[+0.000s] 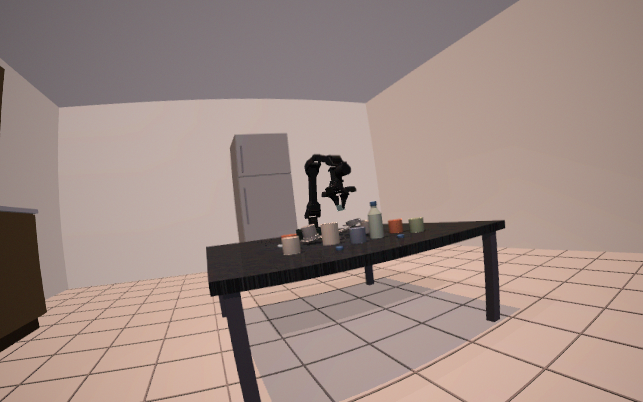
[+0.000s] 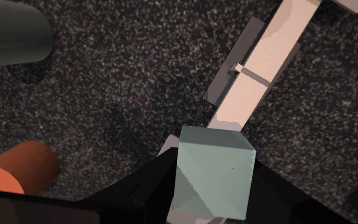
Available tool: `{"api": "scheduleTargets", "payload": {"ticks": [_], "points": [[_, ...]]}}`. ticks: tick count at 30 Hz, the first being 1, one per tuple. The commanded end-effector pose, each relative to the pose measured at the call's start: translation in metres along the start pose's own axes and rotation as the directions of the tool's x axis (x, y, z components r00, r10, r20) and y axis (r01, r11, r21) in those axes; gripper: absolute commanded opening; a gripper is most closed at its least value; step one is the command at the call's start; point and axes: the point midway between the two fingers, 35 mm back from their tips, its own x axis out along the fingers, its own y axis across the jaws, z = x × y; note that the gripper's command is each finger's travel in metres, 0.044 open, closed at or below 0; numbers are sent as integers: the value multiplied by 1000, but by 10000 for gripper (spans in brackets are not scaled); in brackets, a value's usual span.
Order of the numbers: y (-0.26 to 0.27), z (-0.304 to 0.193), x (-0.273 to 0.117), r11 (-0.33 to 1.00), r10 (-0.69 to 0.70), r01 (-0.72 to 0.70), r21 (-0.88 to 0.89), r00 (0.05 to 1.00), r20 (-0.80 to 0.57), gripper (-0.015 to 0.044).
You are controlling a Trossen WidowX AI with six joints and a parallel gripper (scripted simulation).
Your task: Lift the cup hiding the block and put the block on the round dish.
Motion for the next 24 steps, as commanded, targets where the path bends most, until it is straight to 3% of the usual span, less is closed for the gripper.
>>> {"api": "scheduleTargets", "payload": {"ticks": [1,24], "points": [[-9,25,8,1000,2,-2,-5,1000,-1,0],[-111,158,44,1000,6,-5,-10,1000,26,0]]}}
